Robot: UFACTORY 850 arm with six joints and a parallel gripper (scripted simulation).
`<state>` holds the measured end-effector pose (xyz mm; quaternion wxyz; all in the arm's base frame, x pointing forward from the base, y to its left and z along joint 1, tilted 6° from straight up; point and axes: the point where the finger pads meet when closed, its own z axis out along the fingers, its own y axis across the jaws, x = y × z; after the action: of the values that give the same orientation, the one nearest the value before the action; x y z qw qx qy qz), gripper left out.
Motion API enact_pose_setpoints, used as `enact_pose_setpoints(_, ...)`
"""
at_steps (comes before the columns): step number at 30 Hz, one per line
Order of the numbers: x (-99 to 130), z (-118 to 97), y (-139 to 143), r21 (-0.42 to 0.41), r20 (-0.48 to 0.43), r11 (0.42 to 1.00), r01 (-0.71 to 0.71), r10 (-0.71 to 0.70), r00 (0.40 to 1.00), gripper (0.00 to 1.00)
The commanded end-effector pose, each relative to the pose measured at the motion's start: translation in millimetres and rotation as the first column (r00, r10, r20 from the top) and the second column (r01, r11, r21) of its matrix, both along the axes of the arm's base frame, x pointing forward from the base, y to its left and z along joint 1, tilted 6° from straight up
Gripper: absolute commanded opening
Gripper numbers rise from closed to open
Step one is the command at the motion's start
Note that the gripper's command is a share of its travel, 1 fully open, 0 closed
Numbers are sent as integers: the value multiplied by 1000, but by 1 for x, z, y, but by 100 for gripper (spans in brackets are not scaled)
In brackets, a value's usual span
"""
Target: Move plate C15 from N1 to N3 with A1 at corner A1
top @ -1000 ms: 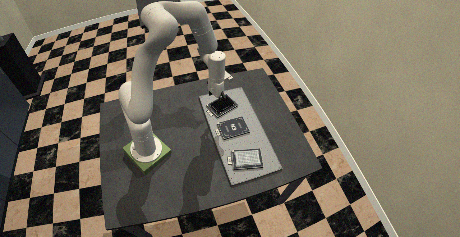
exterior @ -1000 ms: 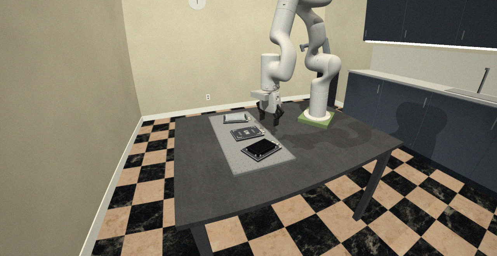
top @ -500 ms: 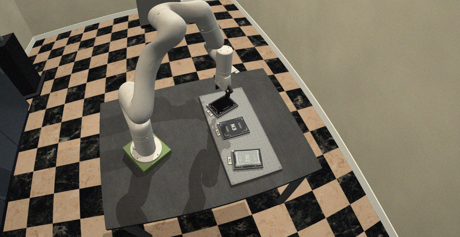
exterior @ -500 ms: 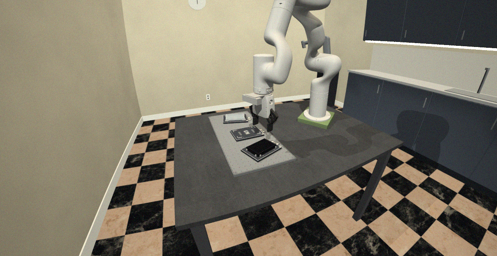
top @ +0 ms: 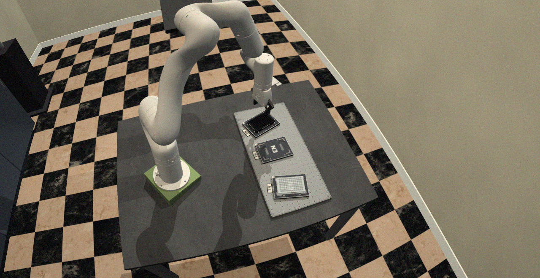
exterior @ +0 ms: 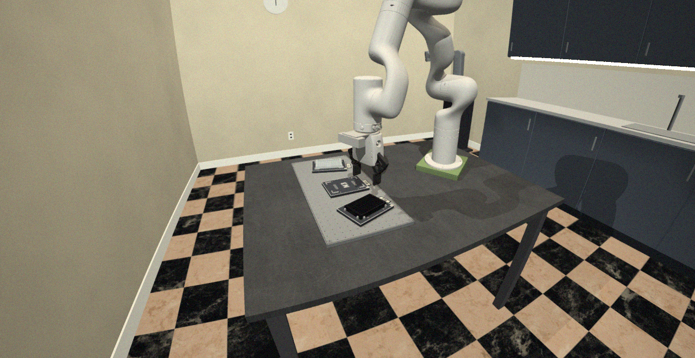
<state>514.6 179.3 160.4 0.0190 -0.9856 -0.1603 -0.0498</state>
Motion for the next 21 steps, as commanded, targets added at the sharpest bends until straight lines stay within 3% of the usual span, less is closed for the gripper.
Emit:
enact_pose_setpoints(1,1,-4,0,0,1,1000,0,0,1000,100)
enact_pose_setpoints(21,4,-34,2,0,1,1000,0,0,1000,100)
